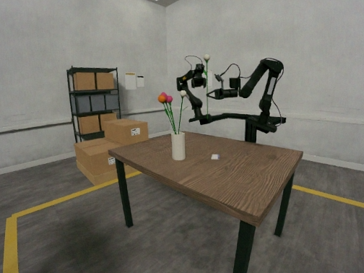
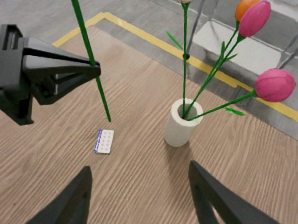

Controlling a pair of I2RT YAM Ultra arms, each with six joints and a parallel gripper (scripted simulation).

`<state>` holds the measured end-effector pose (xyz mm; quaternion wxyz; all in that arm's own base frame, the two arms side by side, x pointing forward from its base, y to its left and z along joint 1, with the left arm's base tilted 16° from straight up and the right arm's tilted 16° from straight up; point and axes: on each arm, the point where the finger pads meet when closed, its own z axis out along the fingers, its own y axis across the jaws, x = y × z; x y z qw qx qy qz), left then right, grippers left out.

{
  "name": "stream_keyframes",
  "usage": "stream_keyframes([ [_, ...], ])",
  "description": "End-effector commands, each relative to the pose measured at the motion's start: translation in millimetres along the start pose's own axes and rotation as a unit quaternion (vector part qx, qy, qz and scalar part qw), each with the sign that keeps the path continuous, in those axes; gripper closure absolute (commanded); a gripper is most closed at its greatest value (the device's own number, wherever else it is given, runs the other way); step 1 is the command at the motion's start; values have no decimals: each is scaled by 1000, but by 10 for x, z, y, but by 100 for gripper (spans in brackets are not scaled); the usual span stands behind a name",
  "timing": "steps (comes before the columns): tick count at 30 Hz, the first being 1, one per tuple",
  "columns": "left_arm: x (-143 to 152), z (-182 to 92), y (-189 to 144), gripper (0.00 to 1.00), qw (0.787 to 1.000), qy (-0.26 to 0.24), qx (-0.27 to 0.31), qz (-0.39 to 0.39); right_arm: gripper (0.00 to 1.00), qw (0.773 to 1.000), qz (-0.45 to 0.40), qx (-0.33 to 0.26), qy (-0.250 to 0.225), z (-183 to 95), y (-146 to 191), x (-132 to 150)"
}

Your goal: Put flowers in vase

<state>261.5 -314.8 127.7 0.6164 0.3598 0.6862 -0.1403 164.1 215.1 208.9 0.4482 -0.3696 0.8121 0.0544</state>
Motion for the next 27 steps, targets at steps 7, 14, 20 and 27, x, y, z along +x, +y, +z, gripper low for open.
stream_keyframes([
  [7,-293,160,-198,100,999,-40,27,-13,30,1000,5,-2,-15,-56,3,-44],
  [14,-300,240,-297,100,998,-40,41,-12,30,1000,5,-2,-15,-56,3,-44],
  [20,-303,280,-350,100,998,-40,48,-12,30,1000,5,-2,-15,-56,3,-44],
  [27,-313,343,-427,100,997,-41,59,-11,30,1000,5,-2,-15,-56,3,-44],
])
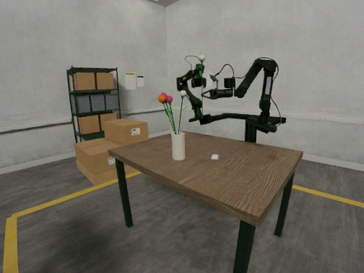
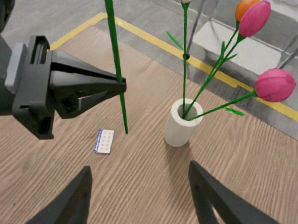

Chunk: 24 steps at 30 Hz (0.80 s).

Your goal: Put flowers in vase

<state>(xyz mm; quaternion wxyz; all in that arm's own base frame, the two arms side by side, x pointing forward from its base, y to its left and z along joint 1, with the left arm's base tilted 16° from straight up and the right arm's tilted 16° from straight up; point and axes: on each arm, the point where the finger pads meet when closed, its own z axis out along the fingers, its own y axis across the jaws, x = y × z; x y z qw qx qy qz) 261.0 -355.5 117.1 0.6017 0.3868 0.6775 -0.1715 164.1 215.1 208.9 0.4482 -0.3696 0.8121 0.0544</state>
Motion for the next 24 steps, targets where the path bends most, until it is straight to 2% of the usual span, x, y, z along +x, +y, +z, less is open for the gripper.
stream_keyframes([
  [1,-283,88,-113,100,999,-39,16,-10,30,1000,5,-2,-15,-56,3,-44],
  [24,-355,210,-221,100,998,-47,35,-11,30,1000,5,-2,-15,-56,3,-44],
])
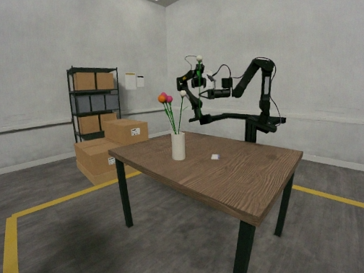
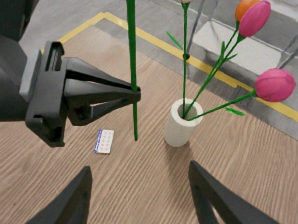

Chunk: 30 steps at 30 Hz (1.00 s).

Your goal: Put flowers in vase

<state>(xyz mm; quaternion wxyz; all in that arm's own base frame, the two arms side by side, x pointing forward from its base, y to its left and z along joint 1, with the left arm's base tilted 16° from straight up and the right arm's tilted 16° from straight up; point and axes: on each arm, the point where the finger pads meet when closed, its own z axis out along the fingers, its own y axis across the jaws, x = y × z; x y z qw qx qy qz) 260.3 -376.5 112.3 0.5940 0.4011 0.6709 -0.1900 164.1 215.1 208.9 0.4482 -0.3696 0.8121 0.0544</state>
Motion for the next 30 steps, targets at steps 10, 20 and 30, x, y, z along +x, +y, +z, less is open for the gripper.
stream_keyframes([
  [10,-289,98,-116,100,999,-40,17,-8,30,1000,5,-2,-15,-56,3,-44],
  [20,-270,118,-121,100,999,-38,18,-8,30,1000,5,-2,-15,-56,3,-44],
  [30,-244,98,-71,100,999,-37,14,-8,30,1000,5,-2,-15,-56,3,-44],
])
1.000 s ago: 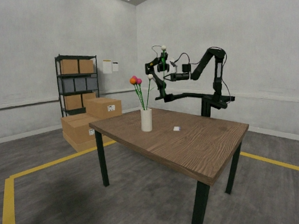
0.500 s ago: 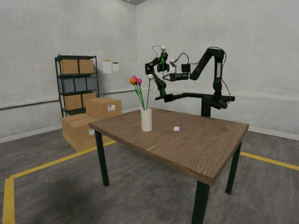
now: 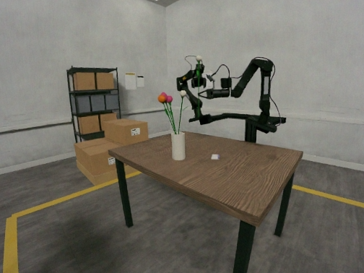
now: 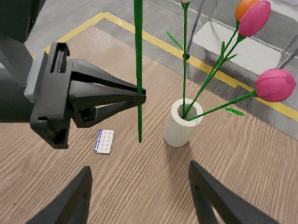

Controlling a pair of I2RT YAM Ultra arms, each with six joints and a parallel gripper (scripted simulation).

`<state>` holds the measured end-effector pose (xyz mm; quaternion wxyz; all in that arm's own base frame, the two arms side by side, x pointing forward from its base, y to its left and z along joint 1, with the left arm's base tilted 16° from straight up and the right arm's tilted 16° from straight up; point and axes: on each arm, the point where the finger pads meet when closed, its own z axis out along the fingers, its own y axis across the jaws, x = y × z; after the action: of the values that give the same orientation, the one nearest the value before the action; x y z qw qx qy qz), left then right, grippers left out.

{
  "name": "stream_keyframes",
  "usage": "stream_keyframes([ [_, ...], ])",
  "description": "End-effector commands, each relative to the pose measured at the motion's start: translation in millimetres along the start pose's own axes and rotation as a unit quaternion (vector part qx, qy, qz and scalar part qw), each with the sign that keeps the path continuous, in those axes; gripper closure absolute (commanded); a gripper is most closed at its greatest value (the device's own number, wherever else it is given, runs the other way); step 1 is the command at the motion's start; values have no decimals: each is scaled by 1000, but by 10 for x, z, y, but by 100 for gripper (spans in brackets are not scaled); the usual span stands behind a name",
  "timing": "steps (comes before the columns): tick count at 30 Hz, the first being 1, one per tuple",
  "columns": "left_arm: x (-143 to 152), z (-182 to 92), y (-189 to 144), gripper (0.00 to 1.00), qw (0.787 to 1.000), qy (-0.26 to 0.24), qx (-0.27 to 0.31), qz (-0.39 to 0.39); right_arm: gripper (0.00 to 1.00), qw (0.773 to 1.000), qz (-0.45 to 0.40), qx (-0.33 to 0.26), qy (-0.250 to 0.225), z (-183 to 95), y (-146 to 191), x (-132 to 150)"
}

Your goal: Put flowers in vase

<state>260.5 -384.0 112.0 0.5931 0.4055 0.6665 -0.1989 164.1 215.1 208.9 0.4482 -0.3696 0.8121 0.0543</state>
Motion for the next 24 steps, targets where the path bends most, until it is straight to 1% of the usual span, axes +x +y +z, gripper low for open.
stream_keyframes([
  [1,-217,35,-18,100,999,-32,4,-7,30,1000,5,-2,-15,-56,3,-44],
  [4,-202,28,-12,100,1000,-30,4,-7,30,1000,5,-2,-15,-56,3,-44],
  [11,-30,-16,23,100,1000,-12,1,-5,30,1000,5,-2,-15,-56,3,-44],
  [17,-84,-12,20,100,1000,-20,2,-5,30,1000,5,-2,-15,-56,3,-44],
  [24,-59,-16,9,100,1000,-17,3,-4,30,1000,5,-2,-15,-56,3,-44],
])
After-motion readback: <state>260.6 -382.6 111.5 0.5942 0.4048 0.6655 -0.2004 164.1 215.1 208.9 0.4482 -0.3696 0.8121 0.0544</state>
